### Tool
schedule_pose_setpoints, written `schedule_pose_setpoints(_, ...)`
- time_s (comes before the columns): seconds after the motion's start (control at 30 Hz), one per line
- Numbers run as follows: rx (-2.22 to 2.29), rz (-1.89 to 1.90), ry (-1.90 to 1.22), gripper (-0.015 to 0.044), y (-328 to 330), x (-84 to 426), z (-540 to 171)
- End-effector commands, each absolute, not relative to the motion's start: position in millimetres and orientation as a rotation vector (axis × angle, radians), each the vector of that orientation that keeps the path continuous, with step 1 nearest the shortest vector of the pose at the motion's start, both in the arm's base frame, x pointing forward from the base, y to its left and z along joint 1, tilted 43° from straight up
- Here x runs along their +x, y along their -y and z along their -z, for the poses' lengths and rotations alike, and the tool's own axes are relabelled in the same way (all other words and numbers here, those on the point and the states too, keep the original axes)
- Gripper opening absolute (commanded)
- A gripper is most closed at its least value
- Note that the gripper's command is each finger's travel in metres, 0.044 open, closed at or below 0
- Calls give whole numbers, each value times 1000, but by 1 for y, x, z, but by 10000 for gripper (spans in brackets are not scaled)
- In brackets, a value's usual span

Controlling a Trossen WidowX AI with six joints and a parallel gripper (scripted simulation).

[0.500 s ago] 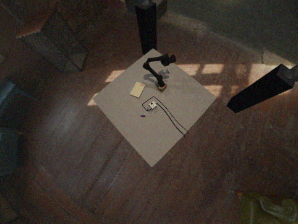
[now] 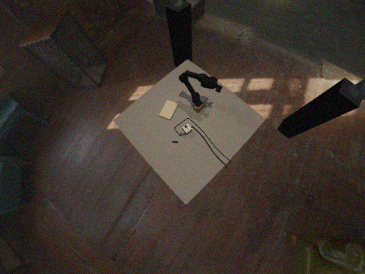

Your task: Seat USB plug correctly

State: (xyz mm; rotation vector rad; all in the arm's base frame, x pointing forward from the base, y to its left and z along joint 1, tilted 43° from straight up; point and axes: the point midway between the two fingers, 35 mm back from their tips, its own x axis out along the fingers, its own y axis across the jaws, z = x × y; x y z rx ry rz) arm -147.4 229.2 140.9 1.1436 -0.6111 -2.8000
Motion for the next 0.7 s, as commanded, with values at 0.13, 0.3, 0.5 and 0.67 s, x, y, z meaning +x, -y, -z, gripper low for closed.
schedule_pose_setpoints(0.13,1793,2692,1242,440,-271,-6,-81)
schedule_pose_setpoints(0.3,2143,2385,1755,440,-254,95,-55)
schedule_pose_setpoints(0.5,2464,1769,2299,440,-200,198,-39)
schedule_pose_setpoints(0.67,2554,1124,2656,440,-129,274,-33)
